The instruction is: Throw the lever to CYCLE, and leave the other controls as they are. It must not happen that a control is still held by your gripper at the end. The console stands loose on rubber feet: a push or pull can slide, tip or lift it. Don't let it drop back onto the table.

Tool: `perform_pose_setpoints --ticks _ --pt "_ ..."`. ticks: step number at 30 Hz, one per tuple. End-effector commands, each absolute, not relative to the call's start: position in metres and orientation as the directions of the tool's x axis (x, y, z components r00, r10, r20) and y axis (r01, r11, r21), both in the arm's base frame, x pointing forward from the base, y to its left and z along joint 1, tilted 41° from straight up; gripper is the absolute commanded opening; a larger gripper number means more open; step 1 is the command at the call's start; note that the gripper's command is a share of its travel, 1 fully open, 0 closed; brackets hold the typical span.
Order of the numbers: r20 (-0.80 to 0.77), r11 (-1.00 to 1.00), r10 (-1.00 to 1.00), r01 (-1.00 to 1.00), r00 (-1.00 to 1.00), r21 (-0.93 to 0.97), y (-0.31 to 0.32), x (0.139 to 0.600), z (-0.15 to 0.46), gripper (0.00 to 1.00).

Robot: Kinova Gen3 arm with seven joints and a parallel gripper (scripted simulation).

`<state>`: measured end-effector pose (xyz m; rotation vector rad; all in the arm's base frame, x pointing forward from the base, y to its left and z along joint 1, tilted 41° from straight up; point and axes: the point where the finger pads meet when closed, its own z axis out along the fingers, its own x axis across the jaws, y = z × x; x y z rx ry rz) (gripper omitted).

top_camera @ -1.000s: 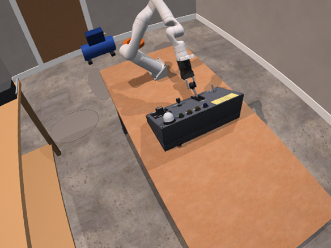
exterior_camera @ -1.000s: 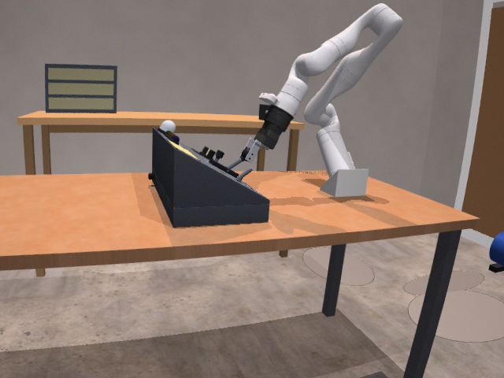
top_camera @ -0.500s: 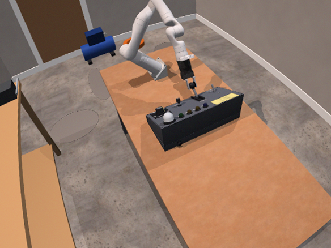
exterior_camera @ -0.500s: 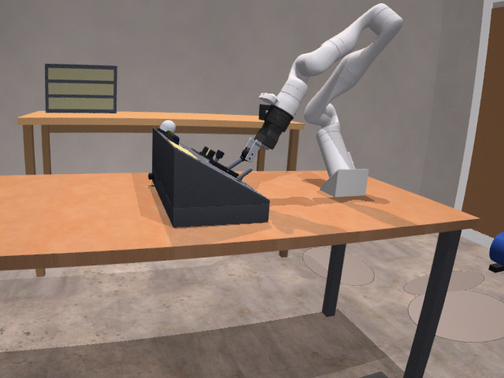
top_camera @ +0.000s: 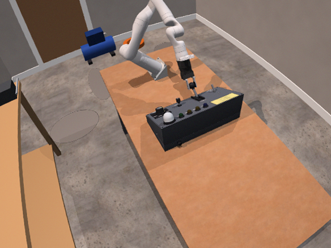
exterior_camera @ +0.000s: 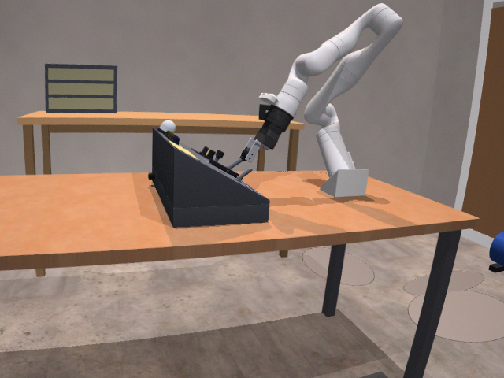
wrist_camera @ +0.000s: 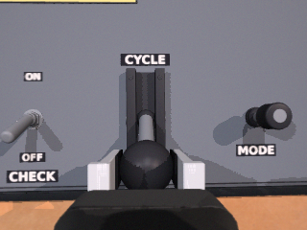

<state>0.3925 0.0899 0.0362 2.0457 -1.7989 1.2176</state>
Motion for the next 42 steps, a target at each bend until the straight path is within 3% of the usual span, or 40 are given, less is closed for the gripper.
perform_pose_setpoints --ticks 1,42 --pt "0.652 -0.270 -0.756 -0.885 -0.049 -0.380 0.089 0.393 0.037 0.00" --pt "0.650 -0.272 -0.758 -0.882 -0.050 -0.385 0.102 0.412 0.051 0.00"
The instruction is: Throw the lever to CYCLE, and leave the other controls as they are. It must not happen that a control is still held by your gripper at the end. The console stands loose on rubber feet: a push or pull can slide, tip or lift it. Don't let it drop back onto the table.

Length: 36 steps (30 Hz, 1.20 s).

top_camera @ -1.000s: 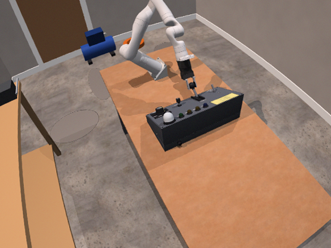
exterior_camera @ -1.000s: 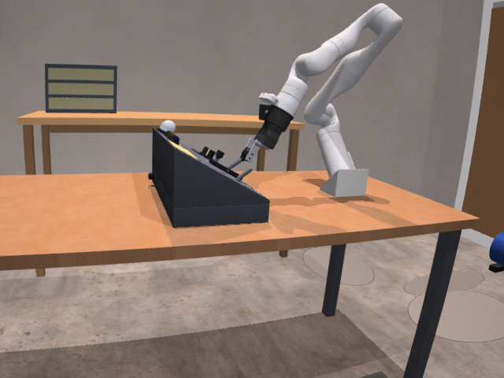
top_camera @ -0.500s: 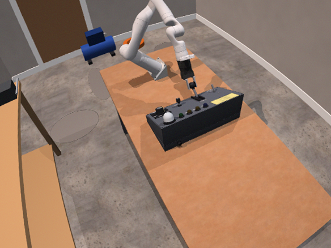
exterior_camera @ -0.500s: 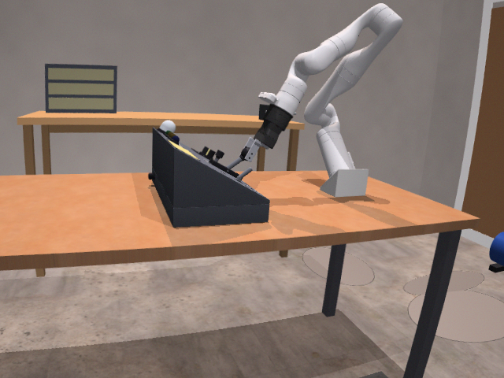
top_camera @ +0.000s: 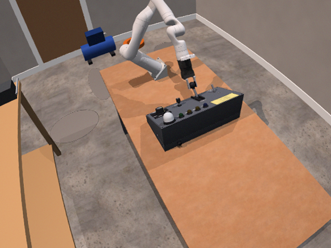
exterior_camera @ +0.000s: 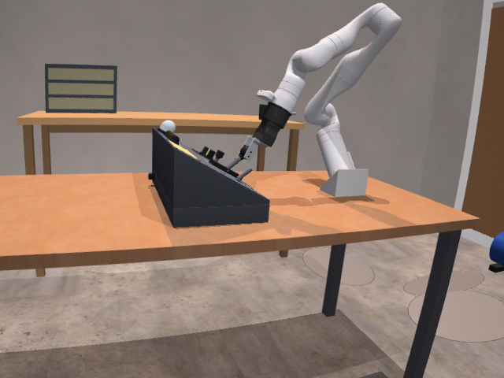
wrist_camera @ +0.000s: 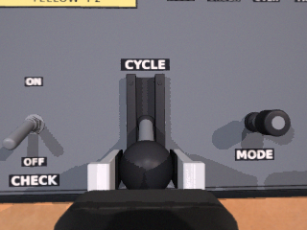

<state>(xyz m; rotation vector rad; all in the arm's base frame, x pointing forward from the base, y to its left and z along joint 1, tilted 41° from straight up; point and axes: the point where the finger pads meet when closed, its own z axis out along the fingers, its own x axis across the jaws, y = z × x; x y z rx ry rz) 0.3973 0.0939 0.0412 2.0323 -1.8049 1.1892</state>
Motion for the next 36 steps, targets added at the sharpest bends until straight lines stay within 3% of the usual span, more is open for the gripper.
perform_pose_setpoints --ticks 1,36 --pt "0.650 -0.272 -0.758 -0.882 -0.050 -0.385 0.102 0.413 0.052 0.00" --pt "0.651 -0.273 -0.758 -0.883 -0.047 -0.382 0.112 0.449 0.064 0.00"
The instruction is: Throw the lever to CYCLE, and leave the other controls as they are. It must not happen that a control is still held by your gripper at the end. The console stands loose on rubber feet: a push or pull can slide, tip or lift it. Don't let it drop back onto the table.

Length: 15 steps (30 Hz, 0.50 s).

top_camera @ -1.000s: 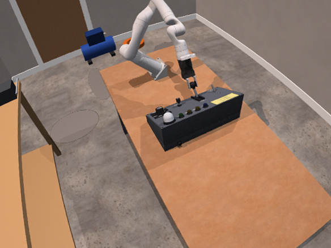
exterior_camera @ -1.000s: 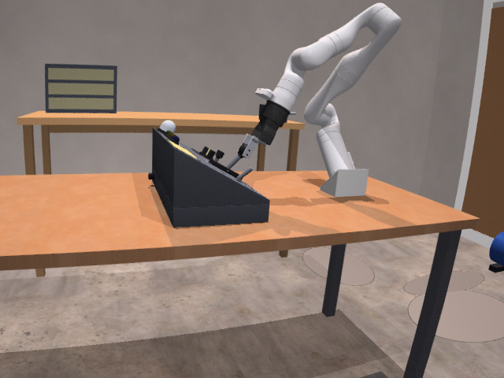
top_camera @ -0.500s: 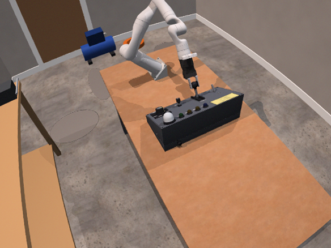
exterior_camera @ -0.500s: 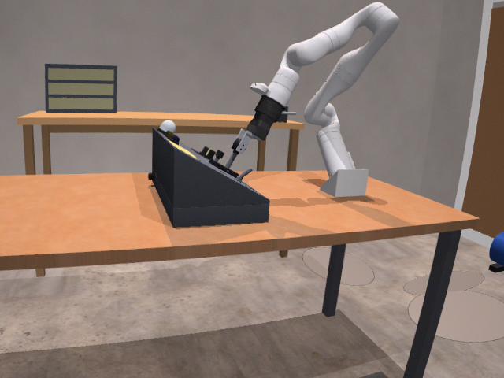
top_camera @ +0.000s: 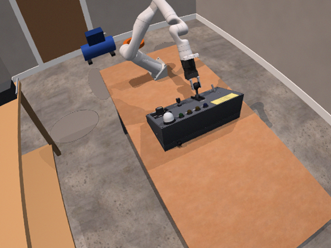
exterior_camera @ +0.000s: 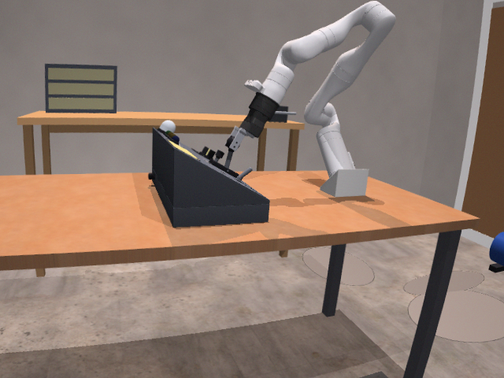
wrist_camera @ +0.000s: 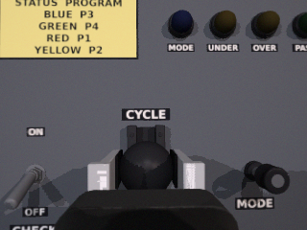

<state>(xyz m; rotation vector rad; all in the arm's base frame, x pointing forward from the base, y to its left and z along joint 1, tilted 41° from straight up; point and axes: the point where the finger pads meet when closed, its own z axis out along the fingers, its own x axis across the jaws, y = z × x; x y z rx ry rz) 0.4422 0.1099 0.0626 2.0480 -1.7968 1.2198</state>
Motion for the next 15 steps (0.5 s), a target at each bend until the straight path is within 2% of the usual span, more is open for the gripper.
perform_pose_setpoints --ticks 1,15 --pt "0.651 -0.273 -0.758 -0.883 -0.047 -0.382 0.1119 0.4502 0.0640 0.00" --pt "0.651 -0.273 -0.758 -0.883 -0.047 -0.382 0.1120 0.4589 0.0648 0.00"
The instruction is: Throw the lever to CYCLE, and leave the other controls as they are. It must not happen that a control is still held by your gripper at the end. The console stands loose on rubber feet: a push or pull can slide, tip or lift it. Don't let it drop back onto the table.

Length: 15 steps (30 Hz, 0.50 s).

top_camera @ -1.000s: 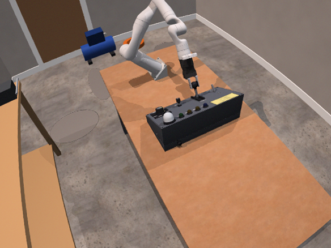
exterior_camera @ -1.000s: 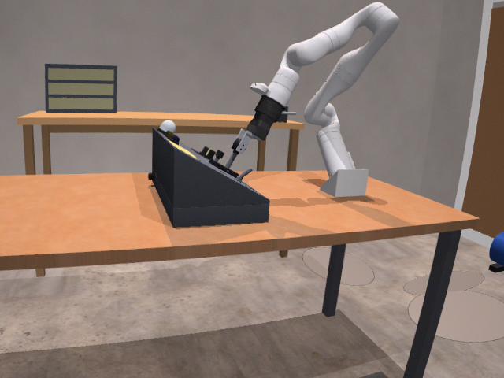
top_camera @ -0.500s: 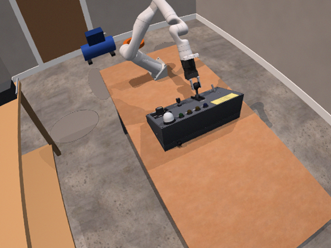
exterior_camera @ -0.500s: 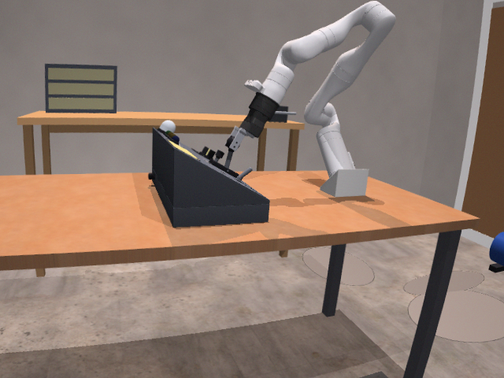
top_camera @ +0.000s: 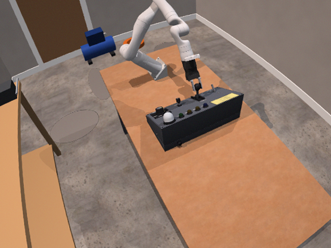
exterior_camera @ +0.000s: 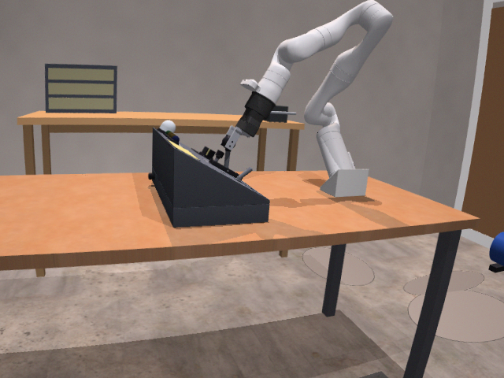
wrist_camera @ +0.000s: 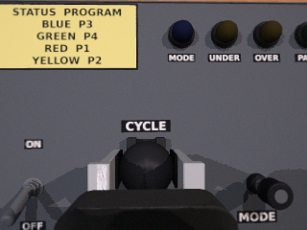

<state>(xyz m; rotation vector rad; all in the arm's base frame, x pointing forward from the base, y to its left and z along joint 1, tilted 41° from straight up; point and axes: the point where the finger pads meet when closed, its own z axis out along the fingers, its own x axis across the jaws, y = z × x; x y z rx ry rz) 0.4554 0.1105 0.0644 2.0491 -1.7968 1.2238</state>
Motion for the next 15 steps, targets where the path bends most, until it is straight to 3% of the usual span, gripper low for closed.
perform_pose_setpoints --ticks 1,15 --pt "0.651 -0.273 -0.758 -0.883 -0.047 -0.382 0.1120 0.4593 0.0648 0.00" --pt "0.651 -0.273 -0.758 -0.883 -0.047 -0.382 0.1120 0.4617 0.0650 0.00"
